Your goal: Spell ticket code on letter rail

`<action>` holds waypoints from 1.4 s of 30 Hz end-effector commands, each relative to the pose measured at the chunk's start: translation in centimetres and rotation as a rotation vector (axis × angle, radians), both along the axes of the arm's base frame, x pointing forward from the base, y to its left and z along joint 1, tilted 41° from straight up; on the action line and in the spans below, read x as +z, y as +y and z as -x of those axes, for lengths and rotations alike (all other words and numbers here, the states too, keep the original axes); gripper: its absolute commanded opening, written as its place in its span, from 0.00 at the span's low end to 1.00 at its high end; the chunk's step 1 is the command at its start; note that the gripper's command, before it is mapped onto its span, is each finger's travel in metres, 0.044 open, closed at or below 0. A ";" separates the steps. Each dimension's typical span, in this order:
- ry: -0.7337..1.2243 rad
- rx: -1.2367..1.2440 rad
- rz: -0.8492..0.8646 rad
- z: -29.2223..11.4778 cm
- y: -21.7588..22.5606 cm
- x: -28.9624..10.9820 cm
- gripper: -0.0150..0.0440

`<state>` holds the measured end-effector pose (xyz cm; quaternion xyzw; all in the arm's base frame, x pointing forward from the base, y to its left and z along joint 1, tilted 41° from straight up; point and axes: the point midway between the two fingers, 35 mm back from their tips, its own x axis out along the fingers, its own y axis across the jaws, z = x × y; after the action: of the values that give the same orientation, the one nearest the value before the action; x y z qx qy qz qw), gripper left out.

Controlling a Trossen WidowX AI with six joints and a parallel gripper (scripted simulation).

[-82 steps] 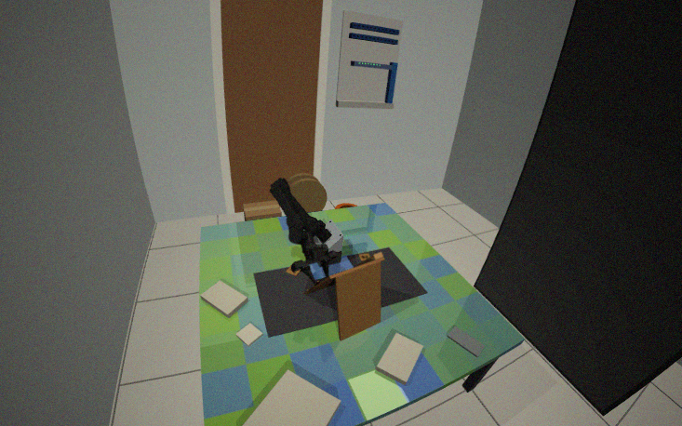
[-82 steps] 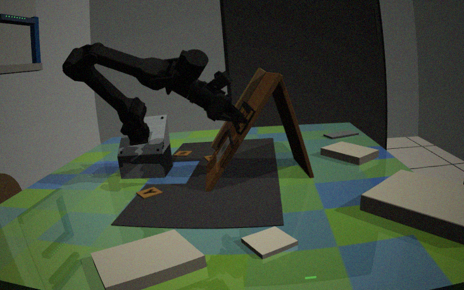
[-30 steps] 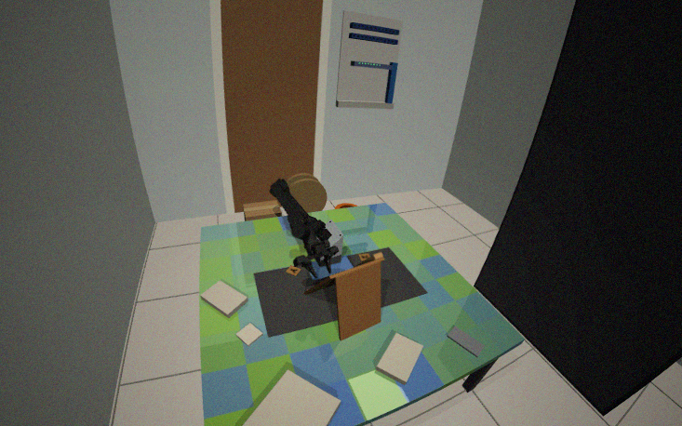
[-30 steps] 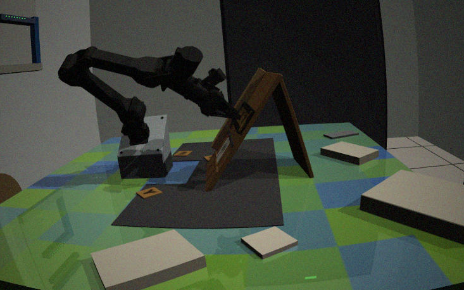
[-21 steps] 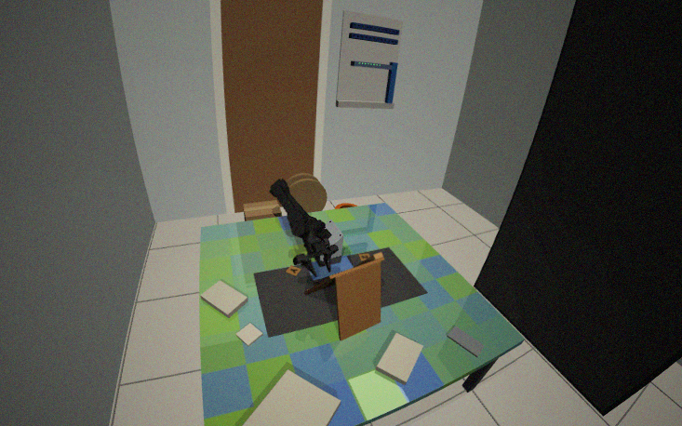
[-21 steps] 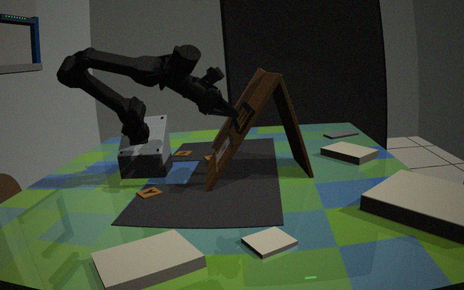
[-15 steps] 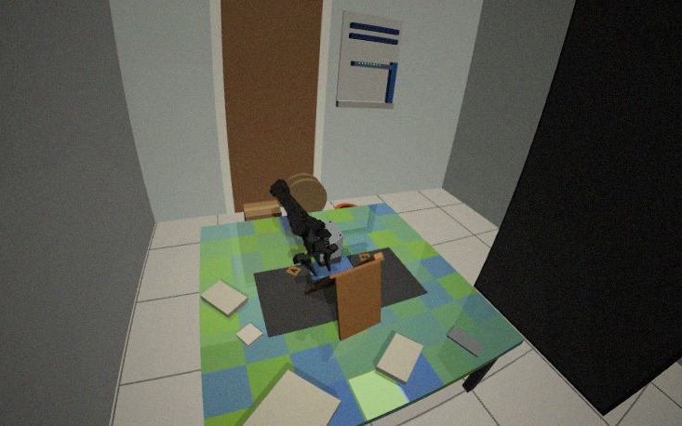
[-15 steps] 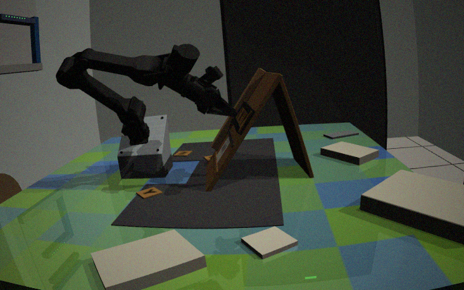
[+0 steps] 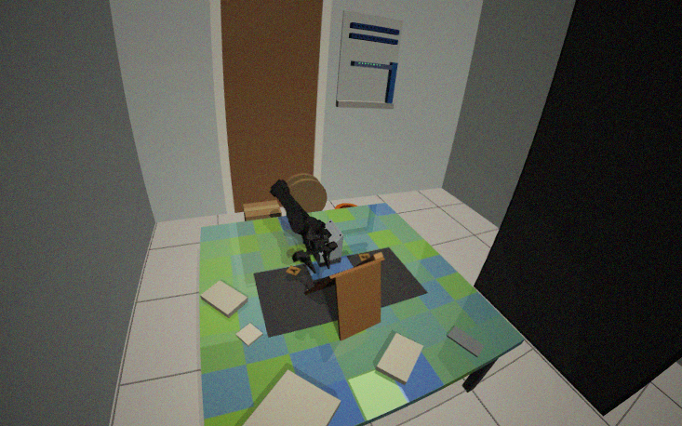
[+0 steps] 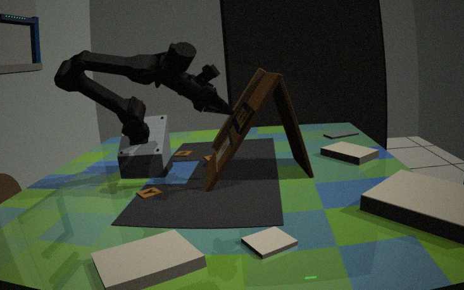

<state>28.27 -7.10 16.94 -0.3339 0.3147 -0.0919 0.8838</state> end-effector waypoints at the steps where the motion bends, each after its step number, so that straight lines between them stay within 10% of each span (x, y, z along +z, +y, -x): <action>1: -0.003 -0.006 0.000 0.3 0.0 0.2 0.75; 15: -0.003 -0.006 0.000 0.6 0.0 0.5 0.75; 26: 0.002 -0.001 0.000 0.6 0.1 0.2 0.26; 42: 0.131 -0.101 -0.039 -0.2 -0.5 0.6 0.25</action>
<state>27.76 -7.23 16.77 -0.3210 0.3549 -0.0939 0.8730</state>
